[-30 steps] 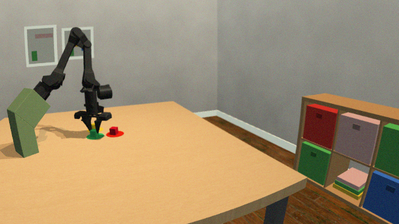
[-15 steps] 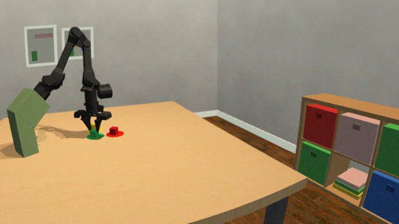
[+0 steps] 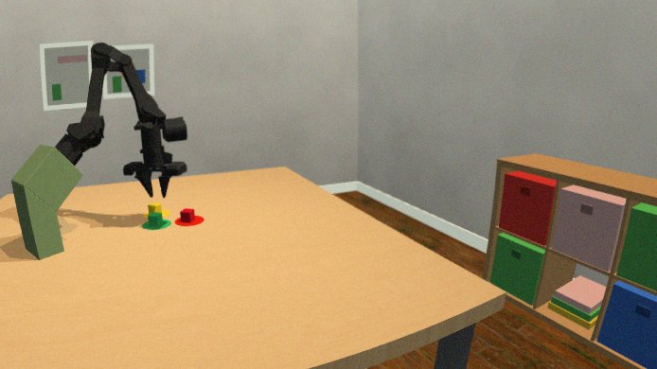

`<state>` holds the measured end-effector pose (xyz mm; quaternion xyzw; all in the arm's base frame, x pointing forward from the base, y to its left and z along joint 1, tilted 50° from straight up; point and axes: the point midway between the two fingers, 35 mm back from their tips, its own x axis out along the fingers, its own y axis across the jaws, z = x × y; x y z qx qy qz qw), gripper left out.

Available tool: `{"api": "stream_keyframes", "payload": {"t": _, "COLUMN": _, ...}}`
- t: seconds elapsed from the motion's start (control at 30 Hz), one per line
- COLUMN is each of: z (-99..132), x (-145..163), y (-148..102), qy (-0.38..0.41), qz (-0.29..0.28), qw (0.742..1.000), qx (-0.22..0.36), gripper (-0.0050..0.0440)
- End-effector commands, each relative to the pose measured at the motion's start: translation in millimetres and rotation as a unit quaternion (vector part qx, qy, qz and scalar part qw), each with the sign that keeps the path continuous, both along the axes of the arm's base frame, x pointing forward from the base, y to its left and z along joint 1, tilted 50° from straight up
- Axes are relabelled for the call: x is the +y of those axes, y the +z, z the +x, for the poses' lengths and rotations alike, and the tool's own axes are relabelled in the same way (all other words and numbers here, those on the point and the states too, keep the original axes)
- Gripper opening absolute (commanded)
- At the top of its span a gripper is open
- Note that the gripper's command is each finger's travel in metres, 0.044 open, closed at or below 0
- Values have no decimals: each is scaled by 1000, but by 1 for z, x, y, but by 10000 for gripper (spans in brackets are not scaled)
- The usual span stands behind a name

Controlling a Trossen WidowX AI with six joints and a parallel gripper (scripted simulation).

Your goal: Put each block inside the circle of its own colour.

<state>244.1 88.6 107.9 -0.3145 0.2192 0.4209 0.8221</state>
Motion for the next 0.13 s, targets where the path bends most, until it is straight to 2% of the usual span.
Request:
{"api": "stream_keyframes", "payload": {"t": 0.0, "z": -12, "x": -13, "y": 21, "qy": -1, "qz": -1, "qw": 1000, "qx": -11, "gripper": 195}}
{"api": "stream_keyframes", "payload": {"t": 0.1, "z": -21, "x": -19, "y": 25, "qy": -7, "qz": -1, "qw": 1000, "qx": -7, "gripper": 195}}
